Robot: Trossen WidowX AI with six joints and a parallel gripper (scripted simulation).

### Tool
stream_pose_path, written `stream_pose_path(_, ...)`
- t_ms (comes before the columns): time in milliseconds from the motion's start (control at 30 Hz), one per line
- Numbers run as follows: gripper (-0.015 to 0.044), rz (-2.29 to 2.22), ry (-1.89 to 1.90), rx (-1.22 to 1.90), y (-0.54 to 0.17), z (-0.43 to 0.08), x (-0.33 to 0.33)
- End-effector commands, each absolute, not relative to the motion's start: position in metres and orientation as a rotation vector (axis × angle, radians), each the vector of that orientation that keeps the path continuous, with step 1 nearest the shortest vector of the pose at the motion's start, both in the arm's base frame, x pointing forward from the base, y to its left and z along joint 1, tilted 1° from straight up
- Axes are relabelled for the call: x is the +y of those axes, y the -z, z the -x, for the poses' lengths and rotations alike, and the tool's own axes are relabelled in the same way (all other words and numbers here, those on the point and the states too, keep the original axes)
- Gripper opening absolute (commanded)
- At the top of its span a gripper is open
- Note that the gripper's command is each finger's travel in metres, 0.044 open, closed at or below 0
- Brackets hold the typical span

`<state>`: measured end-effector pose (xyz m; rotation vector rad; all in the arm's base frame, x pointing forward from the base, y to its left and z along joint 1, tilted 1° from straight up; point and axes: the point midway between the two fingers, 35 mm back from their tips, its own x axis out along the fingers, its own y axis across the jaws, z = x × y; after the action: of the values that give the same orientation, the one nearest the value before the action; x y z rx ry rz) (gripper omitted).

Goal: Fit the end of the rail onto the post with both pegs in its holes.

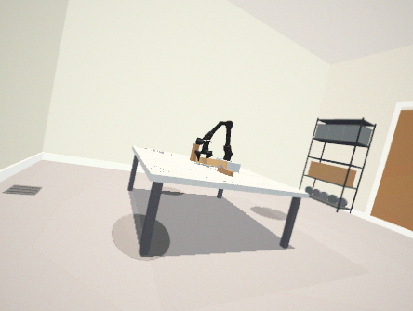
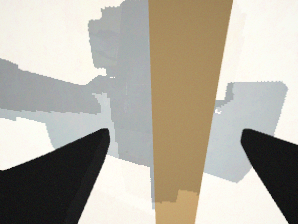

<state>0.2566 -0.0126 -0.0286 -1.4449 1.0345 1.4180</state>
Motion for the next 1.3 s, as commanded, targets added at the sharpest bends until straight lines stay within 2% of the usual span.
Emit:
stream_pose_path(0, 0.0361, 1.437, -1.432, 1.033, 0.0328, -0.2534, -0.0114)
stream_pose_path(367, 0.0072, 1.437, -1.432, 1.033, 0.0328, -0.2534, -0.0114)
stream_pose_path(667, 0.0000, 1.437, -1.432, 1.033, 0.0328, -0.2534, -0.0114)
stream_pose_path(1267, 0.0000, 1.437, -1.432, 1.033, 0.0289, -0.2537, -0.0127)
